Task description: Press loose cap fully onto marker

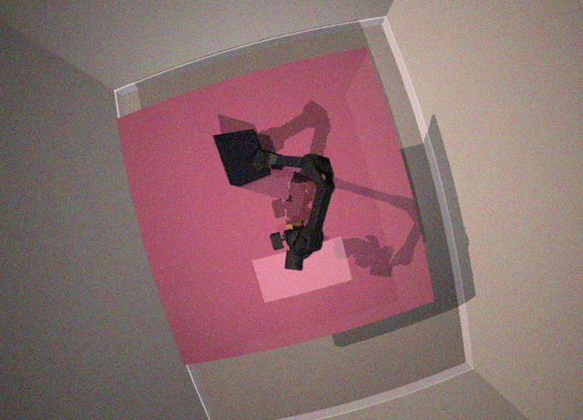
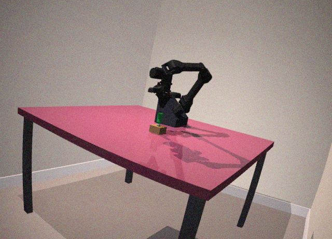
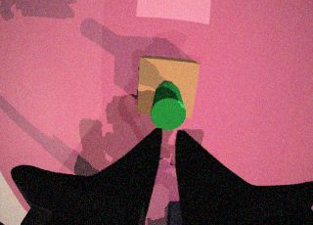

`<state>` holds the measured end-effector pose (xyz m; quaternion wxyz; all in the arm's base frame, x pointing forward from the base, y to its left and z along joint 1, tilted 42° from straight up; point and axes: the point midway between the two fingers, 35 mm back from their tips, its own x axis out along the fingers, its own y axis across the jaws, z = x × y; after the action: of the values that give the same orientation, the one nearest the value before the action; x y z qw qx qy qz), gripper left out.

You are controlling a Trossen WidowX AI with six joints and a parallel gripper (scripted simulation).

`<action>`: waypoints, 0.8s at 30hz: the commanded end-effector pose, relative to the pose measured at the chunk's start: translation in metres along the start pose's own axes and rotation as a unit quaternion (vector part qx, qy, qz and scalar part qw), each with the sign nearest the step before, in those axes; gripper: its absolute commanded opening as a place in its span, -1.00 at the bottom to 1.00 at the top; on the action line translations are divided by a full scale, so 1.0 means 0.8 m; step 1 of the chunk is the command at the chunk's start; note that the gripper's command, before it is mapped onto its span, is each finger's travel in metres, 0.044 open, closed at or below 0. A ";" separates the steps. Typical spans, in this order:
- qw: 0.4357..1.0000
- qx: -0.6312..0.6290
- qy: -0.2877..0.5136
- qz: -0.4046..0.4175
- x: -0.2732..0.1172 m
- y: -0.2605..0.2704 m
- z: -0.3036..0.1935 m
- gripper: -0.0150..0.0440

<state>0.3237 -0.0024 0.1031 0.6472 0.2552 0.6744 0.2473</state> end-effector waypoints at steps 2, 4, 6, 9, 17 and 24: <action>1.000 0.006 0.000 0.000 0.001 0.000 0.000 -0.49; 1.000 0.006 0.000 0.000 0.001 0.000 0.000 -0.49; 1.000 0.006 0.000 0.000 0.001 0.000 0.000 -0.49; 1.000 0.006 0.000 0.000 0.002 0.000 0.000 -0.49; 1.000 0.006 0.000 0.000 0.014 0.000 0.000 -0.49; 1.000 0.006 0.000 0.001 0.027 0.000 0.000 -0.49</action>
<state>0.3239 0.0084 0.0902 0.6478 0.2542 0.6754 0.2440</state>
